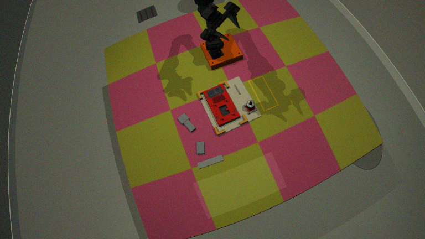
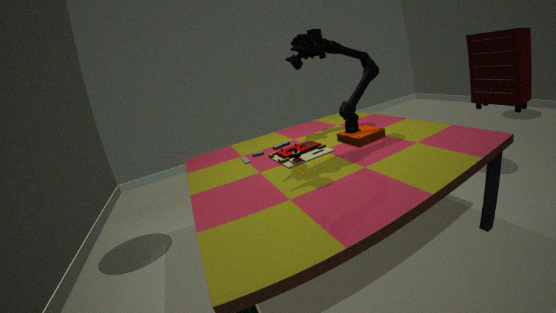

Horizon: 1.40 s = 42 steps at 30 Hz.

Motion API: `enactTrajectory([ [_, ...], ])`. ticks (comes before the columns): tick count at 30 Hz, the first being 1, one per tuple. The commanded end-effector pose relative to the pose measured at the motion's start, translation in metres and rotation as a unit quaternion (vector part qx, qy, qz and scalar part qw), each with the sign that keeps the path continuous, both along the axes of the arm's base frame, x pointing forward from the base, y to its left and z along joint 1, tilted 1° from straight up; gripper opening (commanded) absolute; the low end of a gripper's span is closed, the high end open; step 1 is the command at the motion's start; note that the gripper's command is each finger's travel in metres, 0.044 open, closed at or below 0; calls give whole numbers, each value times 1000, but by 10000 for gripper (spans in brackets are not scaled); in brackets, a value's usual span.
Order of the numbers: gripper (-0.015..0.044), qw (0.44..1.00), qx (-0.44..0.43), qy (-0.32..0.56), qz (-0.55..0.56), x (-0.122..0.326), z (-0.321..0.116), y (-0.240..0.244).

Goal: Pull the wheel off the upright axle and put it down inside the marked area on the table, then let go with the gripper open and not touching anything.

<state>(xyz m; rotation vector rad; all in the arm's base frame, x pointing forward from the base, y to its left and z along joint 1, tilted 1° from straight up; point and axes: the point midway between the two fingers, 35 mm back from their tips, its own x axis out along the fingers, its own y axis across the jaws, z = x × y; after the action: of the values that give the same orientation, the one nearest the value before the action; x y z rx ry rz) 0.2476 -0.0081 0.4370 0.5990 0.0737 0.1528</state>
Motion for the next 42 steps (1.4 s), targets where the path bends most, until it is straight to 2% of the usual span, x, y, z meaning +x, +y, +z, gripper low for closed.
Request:
enactTrajectory([
  [1,300,997,-2,74,-2,32,-30,-4],
  [12,300,965,-37,260,10,92,-121,1],
  [20,300,928,-86,362,30,112,-178,12],
  [28,300,856,-147,491,59,120,-243,21],
  [37,300,745,-224,618,107,112,-310,31],
  [40,300,712,-245,647,122,107,-326,33],
  [42,300,710,-246,649,123,107,-327,34],
])
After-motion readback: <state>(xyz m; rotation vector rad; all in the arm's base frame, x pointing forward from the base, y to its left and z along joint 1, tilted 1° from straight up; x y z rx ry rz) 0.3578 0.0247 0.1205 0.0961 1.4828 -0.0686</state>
